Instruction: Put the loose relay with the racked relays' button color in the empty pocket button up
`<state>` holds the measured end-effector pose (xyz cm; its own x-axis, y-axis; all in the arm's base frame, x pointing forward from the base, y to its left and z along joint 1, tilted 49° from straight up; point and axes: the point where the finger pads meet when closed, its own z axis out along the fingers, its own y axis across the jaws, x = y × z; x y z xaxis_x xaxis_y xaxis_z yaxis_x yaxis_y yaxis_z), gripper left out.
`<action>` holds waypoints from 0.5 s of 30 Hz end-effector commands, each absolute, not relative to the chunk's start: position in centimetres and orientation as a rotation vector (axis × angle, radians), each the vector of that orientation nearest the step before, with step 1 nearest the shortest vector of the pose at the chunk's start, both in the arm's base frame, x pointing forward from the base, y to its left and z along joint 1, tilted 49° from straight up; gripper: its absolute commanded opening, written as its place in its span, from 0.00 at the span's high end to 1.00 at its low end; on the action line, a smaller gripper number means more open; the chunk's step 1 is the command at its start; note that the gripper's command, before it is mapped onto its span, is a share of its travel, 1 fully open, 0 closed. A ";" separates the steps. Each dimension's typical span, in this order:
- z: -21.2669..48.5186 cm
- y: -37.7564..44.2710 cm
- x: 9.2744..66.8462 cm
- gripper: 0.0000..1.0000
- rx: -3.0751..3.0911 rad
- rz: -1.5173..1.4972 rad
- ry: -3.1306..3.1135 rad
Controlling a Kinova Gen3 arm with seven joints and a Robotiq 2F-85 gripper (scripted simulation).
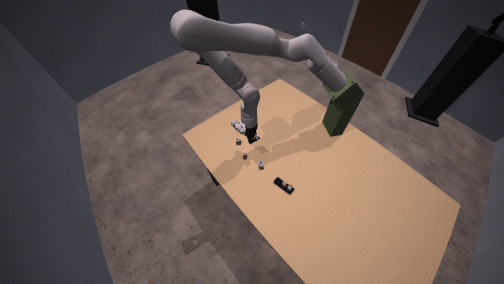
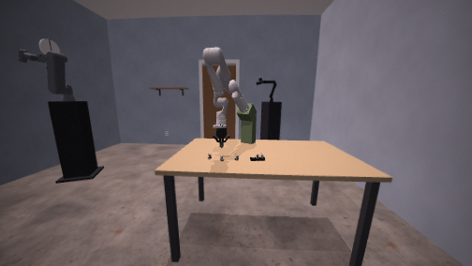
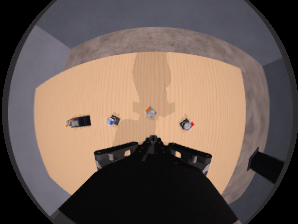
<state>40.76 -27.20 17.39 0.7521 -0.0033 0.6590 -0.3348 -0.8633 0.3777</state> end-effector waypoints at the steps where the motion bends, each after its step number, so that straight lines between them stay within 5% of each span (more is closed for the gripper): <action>1: 17.2 -27.2 40.5 1.00 2.469 0.916 -0.255; 15: 13.7 -21.7 42.1 1.00 2.483 0.918 -0.252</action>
